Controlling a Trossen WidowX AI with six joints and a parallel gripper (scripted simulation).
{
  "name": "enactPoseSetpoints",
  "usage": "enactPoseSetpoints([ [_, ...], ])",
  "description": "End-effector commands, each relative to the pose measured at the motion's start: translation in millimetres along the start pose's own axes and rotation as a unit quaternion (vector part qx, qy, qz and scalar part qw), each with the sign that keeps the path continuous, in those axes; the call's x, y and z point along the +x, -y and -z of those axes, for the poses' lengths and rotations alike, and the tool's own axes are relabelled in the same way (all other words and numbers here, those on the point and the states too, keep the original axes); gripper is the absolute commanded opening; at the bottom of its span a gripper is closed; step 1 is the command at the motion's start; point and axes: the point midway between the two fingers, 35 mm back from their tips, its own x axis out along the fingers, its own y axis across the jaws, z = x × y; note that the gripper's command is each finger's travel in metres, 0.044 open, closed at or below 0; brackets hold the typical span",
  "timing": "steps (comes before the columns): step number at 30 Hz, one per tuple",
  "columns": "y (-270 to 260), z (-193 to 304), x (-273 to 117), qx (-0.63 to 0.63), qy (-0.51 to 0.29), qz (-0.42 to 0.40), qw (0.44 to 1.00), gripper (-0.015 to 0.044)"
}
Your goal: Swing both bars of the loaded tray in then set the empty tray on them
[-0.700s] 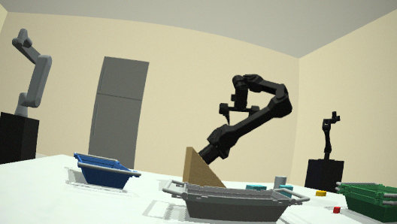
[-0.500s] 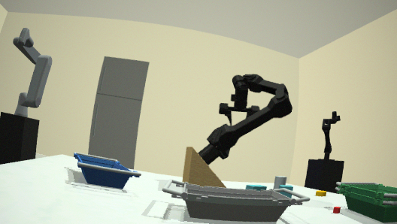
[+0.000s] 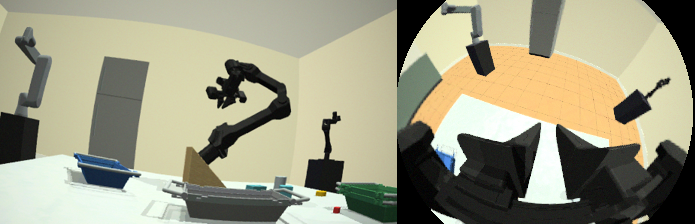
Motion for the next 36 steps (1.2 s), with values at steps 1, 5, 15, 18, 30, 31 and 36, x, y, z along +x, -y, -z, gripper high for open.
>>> enactPoseSetpoints([
  [1,-46.1,-20.0,-21.8,-0.120,0.047,-0.067,0.989,0.0088],
  [5,-96.3,-32.8,-56.2,-0.252,0.110,-0.130,0.953,0.0088],
  [15,-210.8,-16.2,-170.6,-0.557,0.295,-0.237,0.739,0.0088],
  [18,-239.7,4.4,-207.2,-0.636,0.345,-0.253,0.642,0.0088],
  [30,-306.2,148.1,-340.6,-0.813,0.506,-0.240,0.158,0.0088],
  [31,-307.4,163.0,-349.5,-0.816,0.515,-0.234,0.115,0.0088],
  [36,-304.3,242.4,-386.5,-0.805,0.550,-0.199,-0.099,0.0088],
])
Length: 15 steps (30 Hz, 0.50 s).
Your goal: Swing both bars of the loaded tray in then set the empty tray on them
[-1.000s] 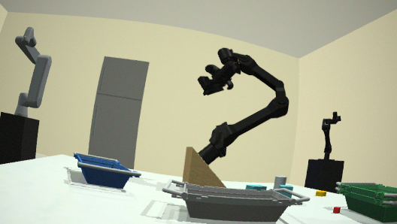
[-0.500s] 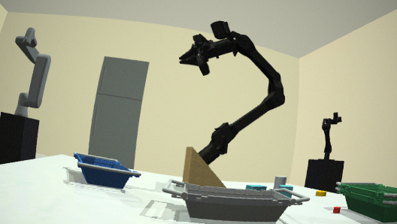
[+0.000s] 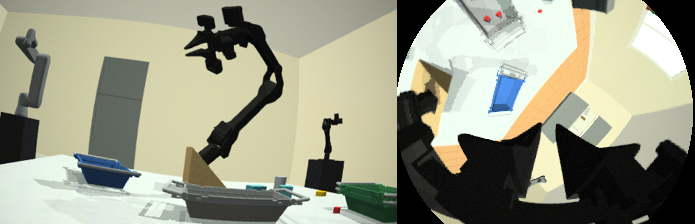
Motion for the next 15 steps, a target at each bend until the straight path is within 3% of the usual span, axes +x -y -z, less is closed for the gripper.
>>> enactPoseSetpoints([
  [1,-0.7,-67.2,7.6,-0.150,0.068,-0.011,0.986,0.0088],
  [10,-31.9,-180.6,6.5,-0.405,0.186,-0.016,0.895,0.0088],
  [15,-71.7,-260.6,1.1,-0.580,0.285,-0.006,0.763,0.0088],
])
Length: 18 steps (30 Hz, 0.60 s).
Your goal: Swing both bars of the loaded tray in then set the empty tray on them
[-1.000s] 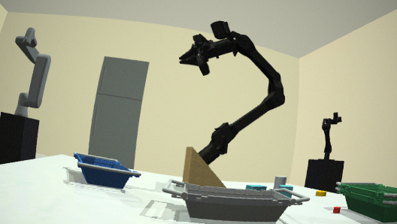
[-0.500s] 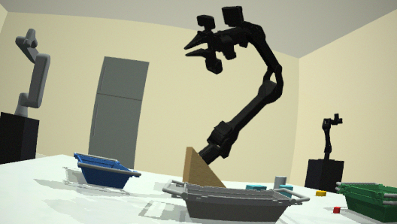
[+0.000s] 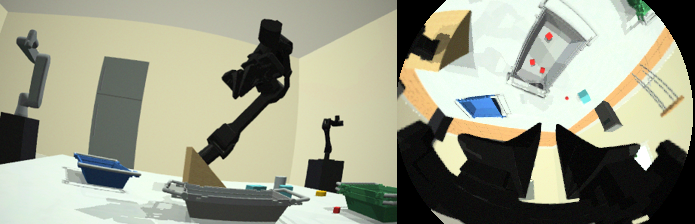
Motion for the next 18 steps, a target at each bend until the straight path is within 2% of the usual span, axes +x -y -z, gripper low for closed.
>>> enactPoseSetpoints([
  [1,30.7,-56.2,28.2,-0.158,0.086,0.012,0.984,0.0088],
  [5,54.3,-122.7,50.6,-0.320,0.172,0.041,0.931,0.0088],
  [10,67.0,-208.7,70.4,-0.487,0.269,0.092,0.826,0.0088],
  [12,67.4,-220.7,72.5,-0.507,0.281,0.100,0.809,0.0088],
  [18,67.4,-220.7,72.5,-0.507,0.281,0.100,0.809,0.0088],
])
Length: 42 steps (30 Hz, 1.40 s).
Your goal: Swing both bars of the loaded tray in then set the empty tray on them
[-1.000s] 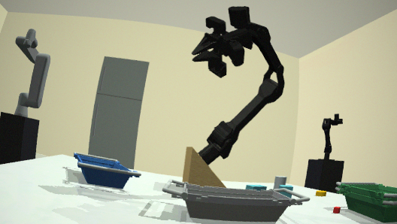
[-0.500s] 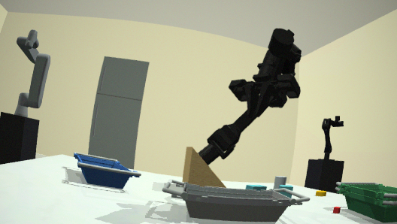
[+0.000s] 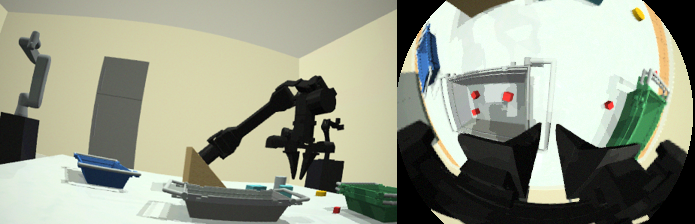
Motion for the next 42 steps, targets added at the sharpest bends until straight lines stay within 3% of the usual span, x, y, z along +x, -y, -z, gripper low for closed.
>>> enactPoseSetpoints([
  [1,1.2,0.7,2.8,-0.009,0.004,0.006,1.000,0.0088],
  [17,2.3,0.0,61.7,-0.009,0.004,0.007,1.000,0.0088],
  [42,-41.5,1.1,27.6,-0.008,0.004,0.005,1.000,0.0088],
])
